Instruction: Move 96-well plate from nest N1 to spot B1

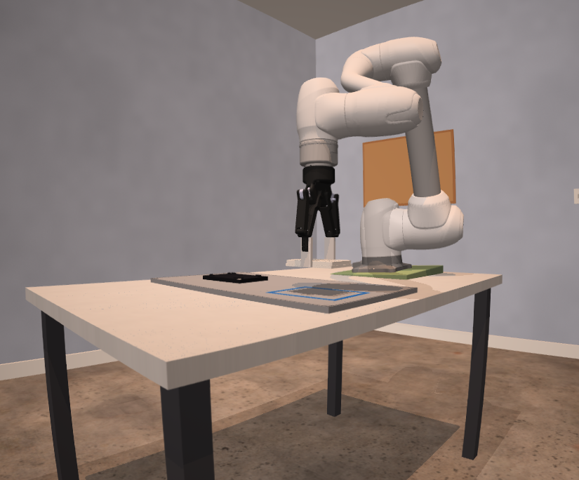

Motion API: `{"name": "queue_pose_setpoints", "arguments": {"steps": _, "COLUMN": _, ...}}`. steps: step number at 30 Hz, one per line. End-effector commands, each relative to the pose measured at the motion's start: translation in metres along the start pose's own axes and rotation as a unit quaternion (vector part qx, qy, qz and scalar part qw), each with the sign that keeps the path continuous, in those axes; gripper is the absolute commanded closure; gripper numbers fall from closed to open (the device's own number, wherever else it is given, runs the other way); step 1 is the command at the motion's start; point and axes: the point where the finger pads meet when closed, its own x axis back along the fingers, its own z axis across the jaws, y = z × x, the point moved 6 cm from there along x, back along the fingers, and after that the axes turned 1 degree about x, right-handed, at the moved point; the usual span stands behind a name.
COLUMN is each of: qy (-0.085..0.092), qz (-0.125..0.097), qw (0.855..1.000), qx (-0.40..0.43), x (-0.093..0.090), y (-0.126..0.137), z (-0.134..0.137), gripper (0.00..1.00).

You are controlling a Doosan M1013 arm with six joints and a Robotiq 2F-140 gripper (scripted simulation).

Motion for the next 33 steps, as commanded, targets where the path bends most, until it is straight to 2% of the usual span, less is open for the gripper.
{"name": "queue_pose_setpoints", "arguments": {"steps": 1, "qy": 0.000, "qz": 0.000, "qw": 1.000, "qx": 0.000, "x": 0.000, "y": 0.000, "z": 0.000, "gripper": 1.00}}
{"name": "queue_pose_setpoints", "arguments": {"steps": 13, "qy": 0.000, "qz": 0.000, "qw": 1.000, "qx": 0.000, "x": 0.000, "y": -0.001, "z": 0.000, "gripper": 1.00}}
{"name": "queue_pose_setpoints", "arguments": {"steps": 33, "qy": 0.000, "qz": 0.000, "qw": 1.000, "qx": 0.000, "x": -0.030, "y": -0.001, "z": 0.000, "gripper": 1.00}}
